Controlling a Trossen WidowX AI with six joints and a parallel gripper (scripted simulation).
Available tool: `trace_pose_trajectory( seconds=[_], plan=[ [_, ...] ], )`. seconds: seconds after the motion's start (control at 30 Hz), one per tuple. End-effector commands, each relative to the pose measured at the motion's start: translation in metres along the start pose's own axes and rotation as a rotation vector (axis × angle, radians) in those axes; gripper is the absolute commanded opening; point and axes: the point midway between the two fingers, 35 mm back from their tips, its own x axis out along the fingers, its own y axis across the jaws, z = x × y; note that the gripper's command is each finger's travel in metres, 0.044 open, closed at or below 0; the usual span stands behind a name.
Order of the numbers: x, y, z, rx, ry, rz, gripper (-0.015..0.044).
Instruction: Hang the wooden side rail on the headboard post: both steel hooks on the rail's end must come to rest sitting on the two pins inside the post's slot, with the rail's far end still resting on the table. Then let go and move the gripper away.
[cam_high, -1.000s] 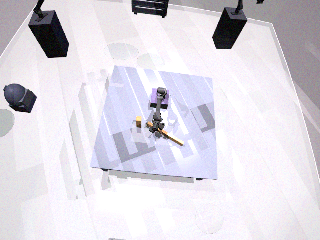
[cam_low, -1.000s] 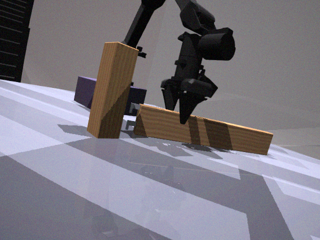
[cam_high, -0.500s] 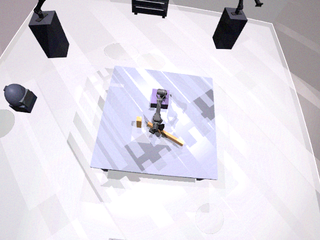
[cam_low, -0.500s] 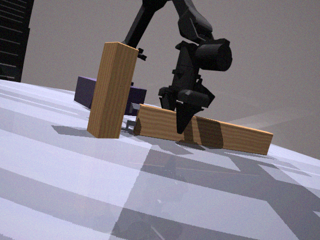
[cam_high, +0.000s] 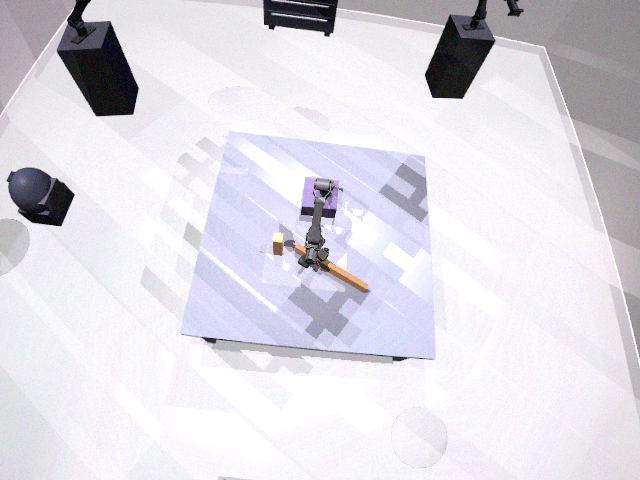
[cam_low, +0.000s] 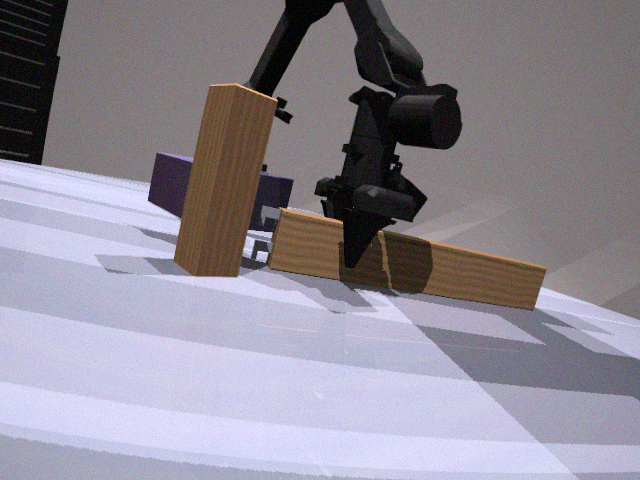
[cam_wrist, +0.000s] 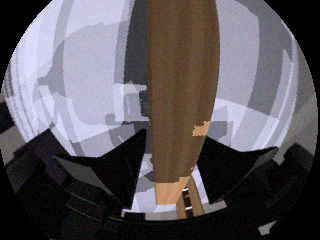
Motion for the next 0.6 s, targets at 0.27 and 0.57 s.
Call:
trace_pose_trajectory(
  seconds=[0.27,0.57],
  plan=[
    [0.0008,0.0004,0.0006,-0.004,-0.005,0.002,0.0013],
    [0.0002,0.0007,0.0010,-0.016,-0.005,0.002,0.0000]
  ],
)
